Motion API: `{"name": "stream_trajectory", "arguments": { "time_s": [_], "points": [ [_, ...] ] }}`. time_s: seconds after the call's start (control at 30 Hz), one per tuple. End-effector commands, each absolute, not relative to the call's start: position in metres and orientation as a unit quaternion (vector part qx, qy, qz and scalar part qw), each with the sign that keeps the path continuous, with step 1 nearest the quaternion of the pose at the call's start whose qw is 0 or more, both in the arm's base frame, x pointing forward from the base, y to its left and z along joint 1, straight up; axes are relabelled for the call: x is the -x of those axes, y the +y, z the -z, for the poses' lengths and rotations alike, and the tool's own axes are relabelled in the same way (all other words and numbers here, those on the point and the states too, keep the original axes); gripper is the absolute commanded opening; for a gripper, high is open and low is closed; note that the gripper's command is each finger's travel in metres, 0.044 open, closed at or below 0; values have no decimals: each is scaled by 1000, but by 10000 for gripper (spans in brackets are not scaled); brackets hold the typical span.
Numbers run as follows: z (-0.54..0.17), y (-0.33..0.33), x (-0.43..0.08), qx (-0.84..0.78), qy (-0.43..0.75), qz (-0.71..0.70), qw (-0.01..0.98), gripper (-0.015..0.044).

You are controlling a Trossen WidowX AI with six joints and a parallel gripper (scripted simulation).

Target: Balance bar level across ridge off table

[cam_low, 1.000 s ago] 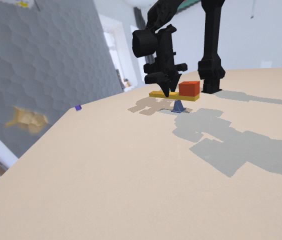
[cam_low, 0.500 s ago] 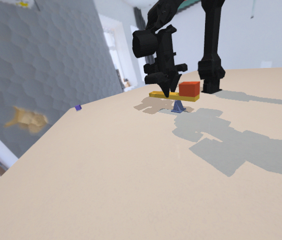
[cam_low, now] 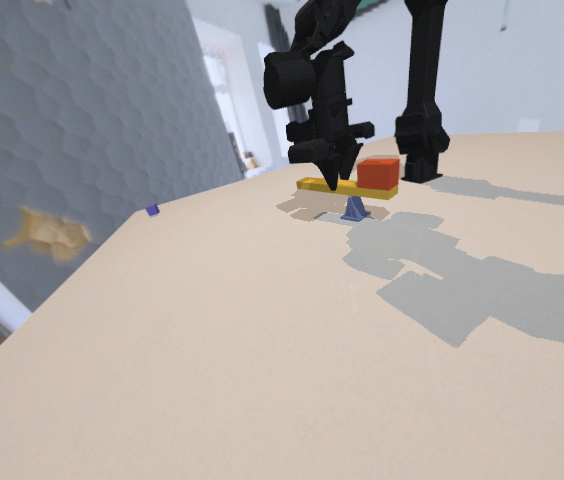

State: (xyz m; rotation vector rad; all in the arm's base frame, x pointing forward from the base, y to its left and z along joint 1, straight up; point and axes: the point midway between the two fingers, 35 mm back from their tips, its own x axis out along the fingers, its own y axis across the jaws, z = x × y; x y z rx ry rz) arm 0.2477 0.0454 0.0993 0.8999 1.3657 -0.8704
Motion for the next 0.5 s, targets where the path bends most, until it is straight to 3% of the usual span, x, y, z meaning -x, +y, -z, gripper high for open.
{"name": "stream_trajectory", "arguments": {
  "time_s": [0.0,0.47],
  "points": [
    [-99,45,-248,-388,588,376,602,0],
    [-98,45,-248,-388,588,376,602,0]
  ]
}}
